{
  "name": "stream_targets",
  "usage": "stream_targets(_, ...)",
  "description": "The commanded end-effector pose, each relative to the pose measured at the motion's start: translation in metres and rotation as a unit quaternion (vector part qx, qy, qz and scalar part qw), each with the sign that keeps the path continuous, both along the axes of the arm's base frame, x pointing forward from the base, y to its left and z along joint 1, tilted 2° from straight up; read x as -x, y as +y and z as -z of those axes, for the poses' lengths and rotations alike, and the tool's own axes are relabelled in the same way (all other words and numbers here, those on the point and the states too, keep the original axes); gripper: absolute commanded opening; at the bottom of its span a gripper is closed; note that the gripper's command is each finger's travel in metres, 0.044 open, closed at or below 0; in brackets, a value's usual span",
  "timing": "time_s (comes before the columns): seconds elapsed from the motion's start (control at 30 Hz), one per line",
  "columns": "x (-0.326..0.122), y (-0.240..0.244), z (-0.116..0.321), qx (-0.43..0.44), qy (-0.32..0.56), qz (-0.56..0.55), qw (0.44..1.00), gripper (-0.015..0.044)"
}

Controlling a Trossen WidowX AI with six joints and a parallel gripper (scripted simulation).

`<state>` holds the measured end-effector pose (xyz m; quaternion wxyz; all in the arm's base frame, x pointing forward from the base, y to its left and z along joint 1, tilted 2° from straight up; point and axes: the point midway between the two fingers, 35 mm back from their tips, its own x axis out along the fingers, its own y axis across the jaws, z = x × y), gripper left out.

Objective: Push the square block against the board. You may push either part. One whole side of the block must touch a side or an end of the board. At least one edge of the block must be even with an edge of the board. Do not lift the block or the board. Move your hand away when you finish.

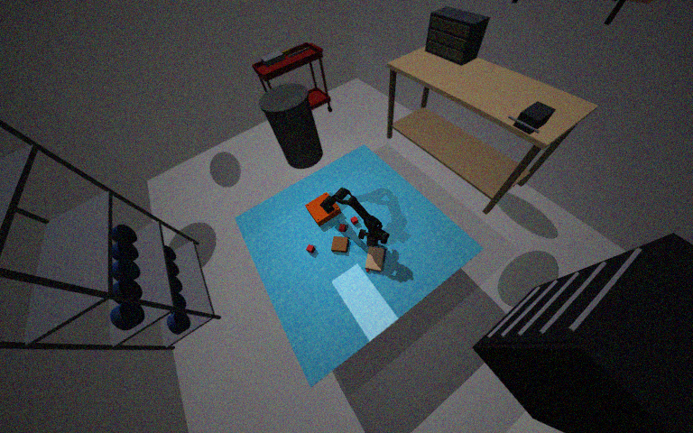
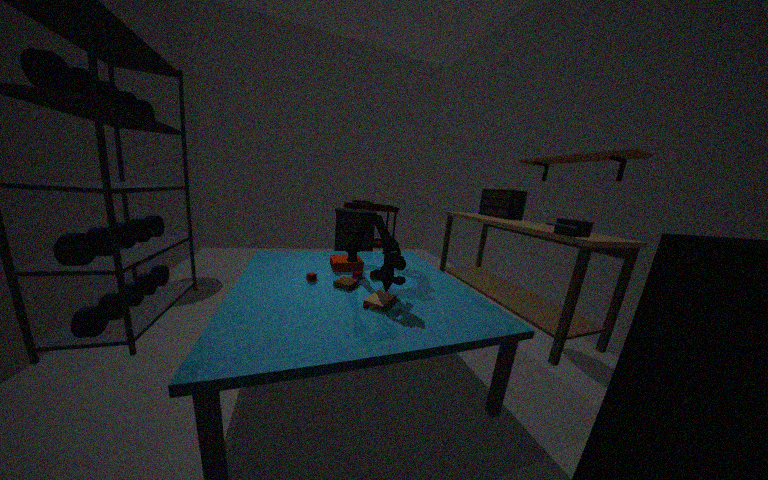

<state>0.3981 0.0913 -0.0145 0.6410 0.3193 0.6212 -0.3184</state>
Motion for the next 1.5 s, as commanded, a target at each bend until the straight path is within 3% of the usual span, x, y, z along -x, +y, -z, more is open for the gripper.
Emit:
stream_targets(0.0, 0.005, 0.005, 0.001, 0.001, 0.001, 0.001, 1.0, 0.0)
stream_targets(0.13, 0.004, 0.005, -0.003, 0.0, 0.0, 0.0, 1.0, 0.0)
stream_targets(0.27, 0.005, 0.006, -0.051, 0.001, 0.001, 0.001, 1.0, 0.0)
stream_targets(0.57, -0.005, -0.018, -0.055, 0.002, 0.0, 0.001, 1.0, 0.0)
stream_targets(0.67, -0.005, -0.018, -0.052, 0.002, 0.0, -0.001, 1.0, 0.0)
stream_targets(0.83, -0.007, -0.018, 0.0, 0.003, 0.001, -0.03, 1.0, 0.0)
stream_targets(1.47, -0.022, -0.033, -0.001, 0.004, 0.0, -0.03, 1.0, 0.0)
